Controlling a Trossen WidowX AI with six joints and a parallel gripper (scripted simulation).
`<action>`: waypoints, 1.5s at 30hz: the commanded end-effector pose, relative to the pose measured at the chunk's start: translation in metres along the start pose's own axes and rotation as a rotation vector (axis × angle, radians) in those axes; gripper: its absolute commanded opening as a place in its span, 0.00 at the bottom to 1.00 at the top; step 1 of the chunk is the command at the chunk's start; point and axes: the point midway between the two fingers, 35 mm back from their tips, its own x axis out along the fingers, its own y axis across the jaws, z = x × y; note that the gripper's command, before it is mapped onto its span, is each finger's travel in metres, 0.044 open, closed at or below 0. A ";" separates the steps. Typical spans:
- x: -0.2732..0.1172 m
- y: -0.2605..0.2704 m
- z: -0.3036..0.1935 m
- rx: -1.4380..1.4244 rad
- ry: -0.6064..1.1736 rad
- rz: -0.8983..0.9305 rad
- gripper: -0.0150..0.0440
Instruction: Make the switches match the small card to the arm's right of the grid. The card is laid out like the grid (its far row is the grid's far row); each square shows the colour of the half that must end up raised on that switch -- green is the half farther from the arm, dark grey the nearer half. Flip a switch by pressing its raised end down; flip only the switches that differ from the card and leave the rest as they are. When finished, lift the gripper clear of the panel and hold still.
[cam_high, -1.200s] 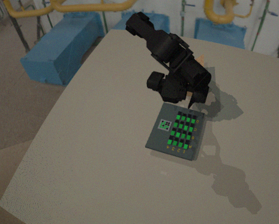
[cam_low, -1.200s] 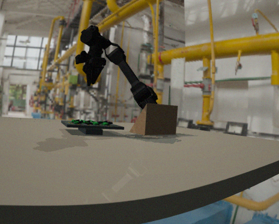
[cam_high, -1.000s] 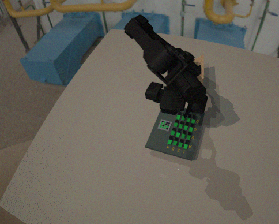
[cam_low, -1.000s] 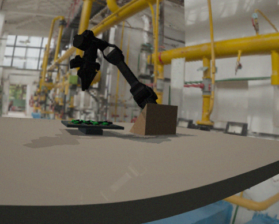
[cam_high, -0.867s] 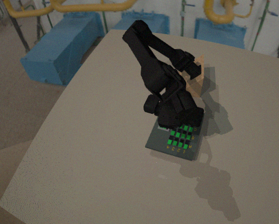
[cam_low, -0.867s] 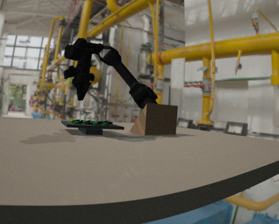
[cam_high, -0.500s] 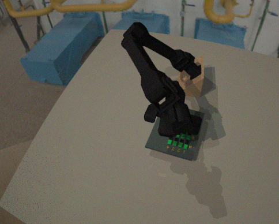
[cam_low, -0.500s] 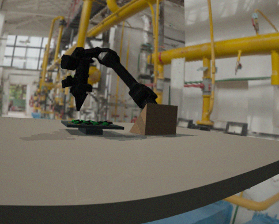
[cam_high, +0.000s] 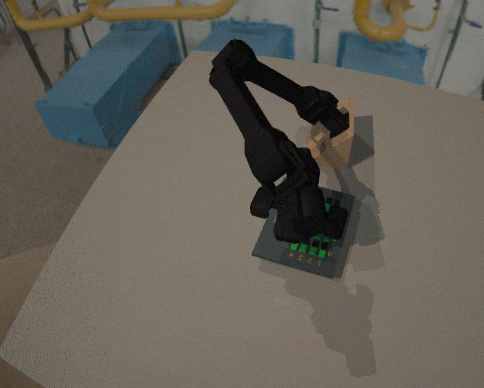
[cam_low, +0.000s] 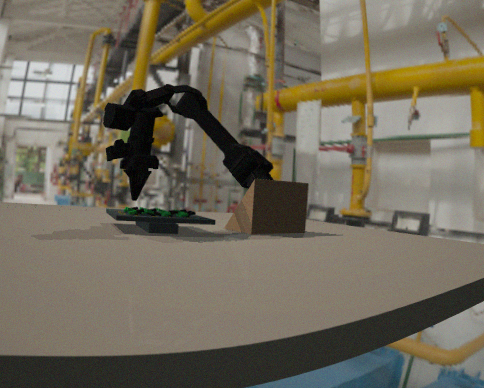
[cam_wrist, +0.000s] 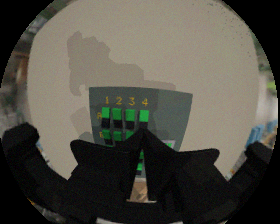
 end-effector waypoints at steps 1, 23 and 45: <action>0.008 0.000 -0.002 -0.009 0.004 -0.005 0.25; 0.013 0.000 -0.002 -0.009 0.004 -0.005 0.25; 0.015 0.000 -0.002 -0.009 0.004 -0.005 0.25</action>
